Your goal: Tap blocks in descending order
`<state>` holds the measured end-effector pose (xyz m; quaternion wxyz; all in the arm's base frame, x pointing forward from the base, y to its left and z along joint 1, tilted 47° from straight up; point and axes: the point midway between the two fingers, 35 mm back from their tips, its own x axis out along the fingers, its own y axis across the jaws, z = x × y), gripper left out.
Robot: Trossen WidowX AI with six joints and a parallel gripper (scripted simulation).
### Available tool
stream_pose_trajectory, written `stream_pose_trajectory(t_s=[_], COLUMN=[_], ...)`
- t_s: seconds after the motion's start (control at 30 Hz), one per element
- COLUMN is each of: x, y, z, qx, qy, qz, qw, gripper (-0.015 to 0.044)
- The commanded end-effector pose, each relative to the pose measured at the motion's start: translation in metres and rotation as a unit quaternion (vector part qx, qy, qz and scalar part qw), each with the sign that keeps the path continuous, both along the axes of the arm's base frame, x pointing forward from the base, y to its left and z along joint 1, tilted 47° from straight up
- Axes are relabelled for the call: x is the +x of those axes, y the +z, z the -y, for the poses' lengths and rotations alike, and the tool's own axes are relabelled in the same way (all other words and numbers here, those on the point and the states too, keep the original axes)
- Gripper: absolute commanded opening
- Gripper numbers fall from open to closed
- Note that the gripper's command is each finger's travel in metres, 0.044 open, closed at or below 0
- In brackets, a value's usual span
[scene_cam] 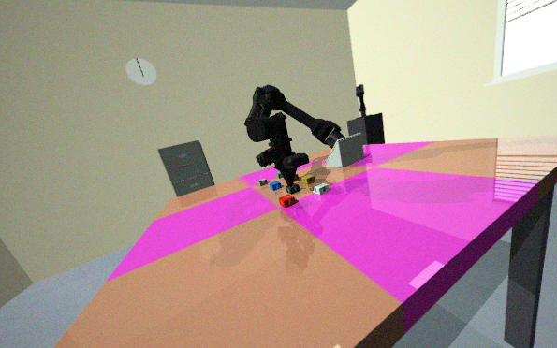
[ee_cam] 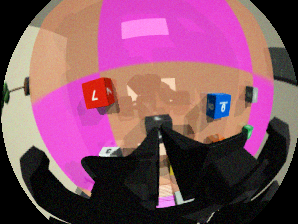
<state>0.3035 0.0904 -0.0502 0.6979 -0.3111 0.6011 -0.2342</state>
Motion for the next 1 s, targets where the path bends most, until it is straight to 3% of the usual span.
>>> stream_pose_trajectory(t_s=[0.0,0.43,0.63,0.8,0.97], x=[-0.001,-0.006,-0.018,-0.021,-0.064], y=[-0.004,0.018,0.07,0.072,0.079], z=[0.005,-0.019,-0.073,-0.074,-0.061], qx=[-0.005,-0.004,-0.003,-0.003,-0.003], qy=[0.002,0.002,0.002,0.002,0.002], qz=[-0.005,-0.005,-0.006,-0.006,-0.008], qw=[1.0,1.0,1.0,1.0,1.0], gripper=[0.002,0.002,0.002,0.002,0.002])
